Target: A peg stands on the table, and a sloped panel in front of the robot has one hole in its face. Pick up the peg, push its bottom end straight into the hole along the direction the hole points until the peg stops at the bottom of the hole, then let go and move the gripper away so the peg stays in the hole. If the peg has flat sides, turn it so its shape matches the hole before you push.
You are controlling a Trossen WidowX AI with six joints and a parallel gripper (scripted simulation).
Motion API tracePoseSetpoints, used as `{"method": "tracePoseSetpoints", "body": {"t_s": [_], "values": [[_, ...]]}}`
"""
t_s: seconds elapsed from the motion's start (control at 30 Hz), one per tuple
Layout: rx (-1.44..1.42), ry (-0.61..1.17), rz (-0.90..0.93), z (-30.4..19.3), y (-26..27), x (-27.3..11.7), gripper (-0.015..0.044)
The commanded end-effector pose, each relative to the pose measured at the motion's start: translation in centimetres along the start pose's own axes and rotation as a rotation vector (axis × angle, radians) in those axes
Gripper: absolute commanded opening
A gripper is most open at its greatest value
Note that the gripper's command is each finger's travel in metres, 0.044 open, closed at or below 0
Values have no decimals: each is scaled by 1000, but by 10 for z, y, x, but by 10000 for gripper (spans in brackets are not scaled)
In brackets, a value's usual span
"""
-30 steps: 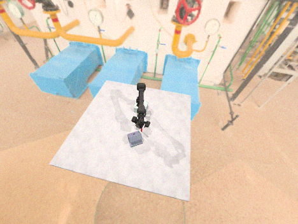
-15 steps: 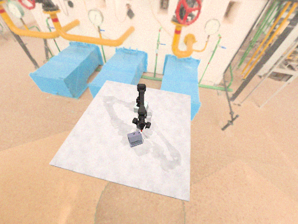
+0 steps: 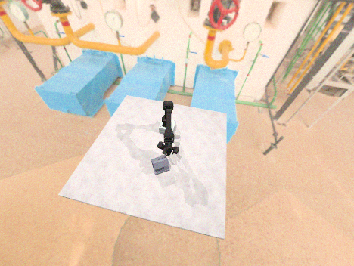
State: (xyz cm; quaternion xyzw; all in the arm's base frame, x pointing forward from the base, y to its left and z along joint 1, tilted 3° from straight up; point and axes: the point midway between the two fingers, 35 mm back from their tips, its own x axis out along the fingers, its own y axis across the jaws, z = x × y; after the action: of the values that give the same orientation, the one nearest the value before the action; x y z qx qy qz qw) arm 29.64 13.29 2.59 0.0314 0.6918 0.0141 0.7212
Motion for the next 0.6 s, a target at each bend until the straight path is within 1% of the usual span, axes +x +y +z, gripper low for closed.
{"method": "tracePoseSetpoints", "body": {"t_s": [0.0, 0.4, 0.57], "values": [[0, 12, -1, -3, 0, 10, 440], [0, 12, -1, -4, -1, 28, 440], [0, 12, -1, -4, -1, 29, 440]]}}
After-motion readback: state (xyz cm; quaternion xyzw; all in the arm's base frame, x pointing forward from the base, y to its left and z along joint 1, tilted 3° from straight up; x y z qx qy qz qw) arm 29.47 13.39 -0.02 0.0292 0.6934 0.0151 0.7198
